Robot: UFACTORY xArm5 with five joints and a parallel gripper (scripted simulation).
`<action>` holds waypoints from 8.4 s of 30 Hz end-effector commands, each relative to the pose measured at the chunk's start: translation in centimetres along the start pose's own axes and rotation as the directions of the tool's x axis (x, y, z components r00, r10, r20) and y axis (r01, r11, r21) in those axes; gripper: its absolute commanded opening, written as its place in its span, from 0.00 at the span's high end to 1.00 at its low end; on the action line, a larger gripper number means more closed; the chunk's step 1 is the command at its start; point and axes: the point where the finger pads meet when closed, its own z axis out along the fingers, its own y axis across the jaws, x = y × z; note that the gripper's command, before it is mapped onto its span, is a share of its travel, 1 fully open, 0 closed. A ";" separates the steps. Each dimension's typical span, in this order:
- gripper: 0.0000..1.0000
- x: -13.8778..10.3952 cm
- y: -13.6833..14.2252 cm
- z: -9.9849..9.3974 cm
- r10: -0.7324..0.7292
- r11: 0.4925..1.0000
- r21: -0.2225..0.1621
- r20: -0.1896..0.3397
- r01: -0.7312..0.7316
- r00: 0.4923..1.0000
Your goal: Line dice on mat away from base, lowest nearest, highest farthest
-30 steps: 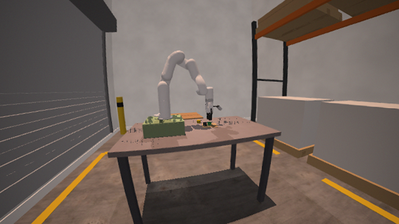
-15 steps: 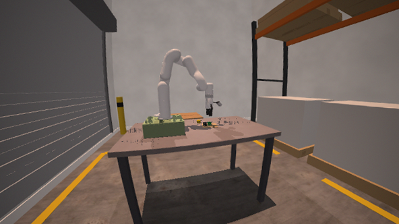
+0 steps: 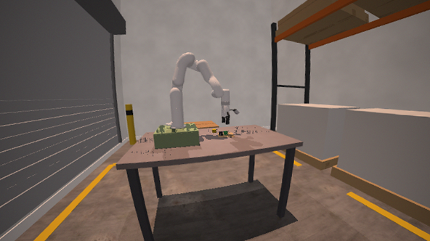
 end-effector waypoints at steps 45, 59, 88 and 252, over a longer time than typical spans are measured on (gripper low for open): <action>0.00 -2.8 -7.5 0.3 -0.916 0.401 -0.005 0.000 0.916 0.401; 0.00 -4.4 -10.3 0.4 -0.998 -0.066 -0.006 0.003 0.998 -0.066; 0.53 -6.7 -13.3 0.6 -0.799 -0.601 -0.004 0.006 0.799 -0.601; 0.53 -6.7 -13.3 5.8 -0.799 -0.601 -0.003 0.006 0.799 -0.601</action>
